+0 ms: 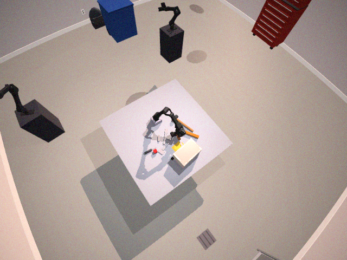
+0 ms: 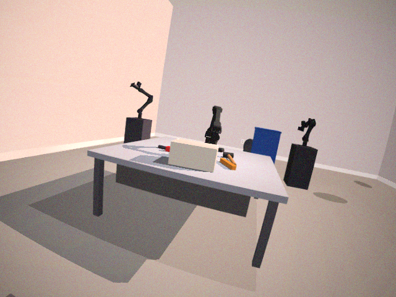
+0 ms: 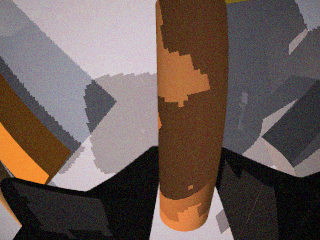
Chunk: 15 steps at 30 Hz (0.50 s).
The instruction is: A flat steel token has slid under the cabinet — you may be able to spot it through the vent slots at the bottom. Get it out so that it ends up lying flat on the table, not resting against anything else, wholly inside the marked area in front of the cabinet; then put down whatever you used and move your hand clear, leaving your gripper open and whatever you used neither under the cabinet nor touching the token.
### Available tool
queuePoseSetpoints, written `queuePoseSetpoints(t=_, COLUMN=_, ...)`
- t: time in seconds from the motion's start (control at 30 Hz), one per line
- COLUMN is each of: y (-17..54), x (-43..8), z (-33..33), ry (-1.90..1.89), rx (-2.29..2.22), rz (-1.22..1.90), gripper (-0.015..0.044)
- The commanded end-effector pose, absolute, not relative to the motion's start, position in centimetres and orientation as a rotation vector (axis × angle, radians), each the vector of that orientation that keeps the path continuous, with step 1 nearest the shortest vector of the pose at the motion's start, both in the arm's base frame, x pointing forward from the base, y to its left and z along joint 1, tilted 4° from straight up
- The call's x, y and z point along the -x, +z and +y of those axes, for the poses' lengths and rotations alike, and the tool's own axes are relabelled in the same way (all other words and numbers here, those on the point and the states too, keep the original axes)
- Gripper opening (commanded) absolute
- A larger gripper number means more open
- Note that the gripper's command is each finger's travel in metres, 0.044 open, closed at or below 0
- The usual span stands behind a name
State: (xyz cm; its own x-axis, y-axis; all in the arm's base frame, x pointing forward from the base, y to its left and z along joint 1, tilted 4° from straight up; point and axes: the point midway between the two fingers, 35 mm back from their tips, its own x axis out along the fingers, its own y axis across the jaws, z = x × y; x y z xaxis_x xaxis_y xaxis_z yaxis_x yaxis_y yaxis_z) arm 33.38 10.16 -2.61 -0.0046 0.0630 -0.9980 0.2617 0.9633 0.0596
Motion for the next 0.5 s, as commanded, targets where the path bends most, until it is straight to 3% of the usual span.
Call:
queuePoseSetpoints(t=0.0, y=-2.7, x=-32.7, z=10.4, ry=-0.16, rx=-0.257, rz=1.577, gripper=0.0)
queuePoseSetpoints(t=0.47, y=-2.7, x=-31.1, z=10.9, ry=-0.16, rx=-0.257, rz=1.578, gripper=0.0)
